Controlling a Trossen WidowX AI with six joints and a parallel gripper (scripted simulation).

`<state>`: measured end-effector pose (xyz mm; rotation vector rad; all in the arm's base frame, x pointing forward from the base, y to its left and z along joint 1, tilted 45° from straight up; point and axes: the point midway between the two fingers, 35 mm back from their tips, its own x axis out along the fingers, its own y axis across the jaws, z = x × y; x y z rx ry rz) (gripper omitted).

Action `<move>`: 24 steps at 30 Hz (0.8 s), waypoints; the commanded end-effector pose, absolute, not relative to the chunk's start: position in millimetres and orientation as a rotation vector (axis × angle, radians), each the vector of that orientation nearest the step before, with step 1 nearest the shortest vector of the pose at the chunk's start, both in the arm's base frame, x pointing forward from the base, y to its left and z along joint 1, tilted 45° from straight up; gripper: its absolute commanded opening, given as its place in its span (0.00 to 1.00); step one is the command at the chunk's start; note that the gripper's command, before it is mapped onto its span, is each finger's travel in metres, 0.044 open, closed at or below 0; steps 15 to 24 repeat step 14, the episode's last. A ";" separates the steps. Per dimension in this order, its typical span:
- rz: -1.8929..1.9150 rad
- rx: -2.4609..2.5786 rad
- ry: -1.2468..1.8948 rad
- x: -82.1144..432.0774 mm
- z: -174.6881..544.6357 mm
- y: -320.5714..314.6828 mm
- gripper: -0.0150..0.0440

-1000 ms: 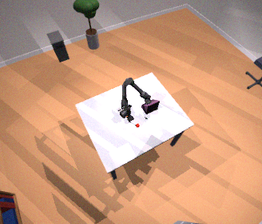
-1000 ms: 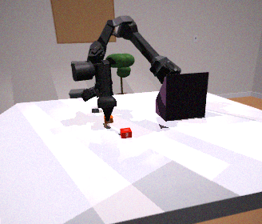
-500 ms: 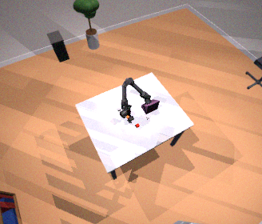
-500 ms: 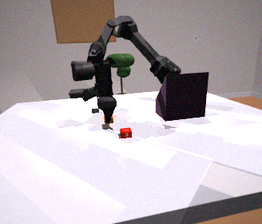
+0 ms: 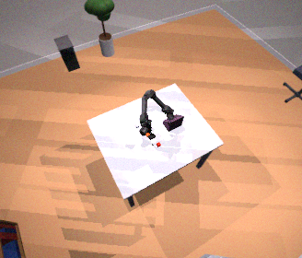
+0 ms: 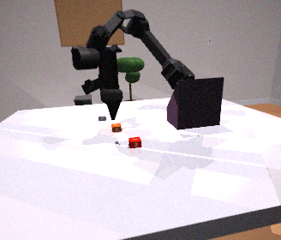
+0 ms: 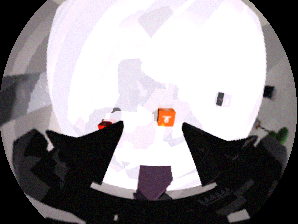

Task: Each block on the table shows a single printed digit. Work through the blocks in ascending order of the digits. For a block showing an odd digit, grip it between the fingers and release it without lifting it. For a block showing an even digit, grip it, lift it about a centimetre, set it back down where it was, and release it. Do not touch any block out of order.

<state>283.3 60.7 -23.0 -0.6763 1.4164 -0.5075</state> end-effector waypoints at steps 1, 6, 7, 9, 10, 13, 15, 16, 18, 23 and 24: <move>-0.470 -0.687 1.441 270.1 -48.0 119.5 0.93; -0.482 -0.691 1.444 238.0 -77.7 188.4 0.93; -0.489 -0.689 1.436 231.6 -82.8 199.8 0.93; -0.501 -0.685 1.424 221.9 -89.8 214.7 0.93; -0.504 -0.684 1.421 219.1 -91.7 218.5 0.93; -0.505 -0.684 1.419 217.9 -92.5 220.1 0.93; -0.505 -0.684 1.419 217.9 -92.5 220.1 0.93; -0.505 -0.684 1.419 217.9 -92.5 220.1 0.93; -0.505 -0.684 1.419 217.9 -92.5 220.1 0.93; -0.505 -0.684 1.419 217.9 -92.5 220.1 0.93; -0.505 -0.684 1.419 217.9 -92.5 220.1 0.93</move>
